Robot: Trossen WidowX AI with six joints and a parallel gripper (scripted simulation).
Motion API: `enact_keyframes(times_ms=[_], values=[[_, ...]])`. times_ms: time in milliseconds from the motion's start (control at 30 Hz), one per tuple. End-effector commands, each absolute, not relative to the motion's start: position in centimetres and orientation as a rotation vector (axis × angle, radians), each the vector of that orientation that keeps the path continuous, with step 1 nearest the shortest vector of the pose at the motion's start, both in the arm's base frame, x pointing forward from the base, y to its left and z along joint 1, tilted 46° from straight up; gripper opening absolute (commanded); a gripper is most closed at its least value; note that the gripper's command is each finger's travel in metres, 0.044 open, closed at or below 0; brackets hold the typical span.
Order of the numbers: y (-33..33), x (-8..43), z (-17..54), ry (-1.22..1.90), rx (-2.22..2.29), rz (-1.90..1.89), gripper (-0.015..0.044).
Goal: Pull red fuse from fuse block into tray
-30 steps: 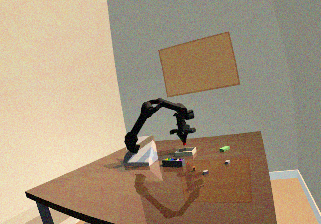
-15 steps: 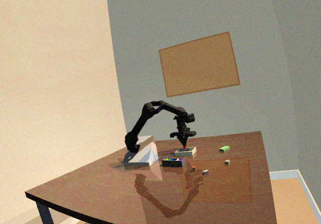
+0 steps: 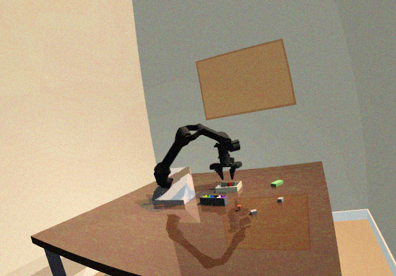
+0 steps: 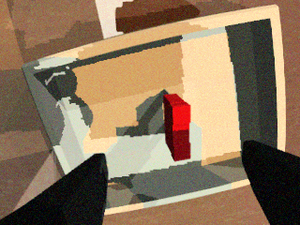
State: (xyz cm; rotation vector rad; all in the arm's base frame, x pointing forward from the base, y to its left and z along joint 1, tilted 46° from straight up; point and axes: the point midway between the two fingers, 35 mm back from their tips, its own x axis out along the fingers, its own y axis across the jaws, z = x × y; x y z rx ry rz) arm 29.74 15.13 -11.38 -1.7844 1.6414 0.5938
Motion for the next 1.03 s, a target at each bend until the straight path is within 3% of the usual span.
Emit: enact_keyframes(times_ms=[0, 1000], values=[[16.85, 29.48, -9.76, 1.638, -1.785, 0.595, 0.0330], [17.58, 29.34, -8.94, 1.634, -1.797, 0.598, 0.0330]])
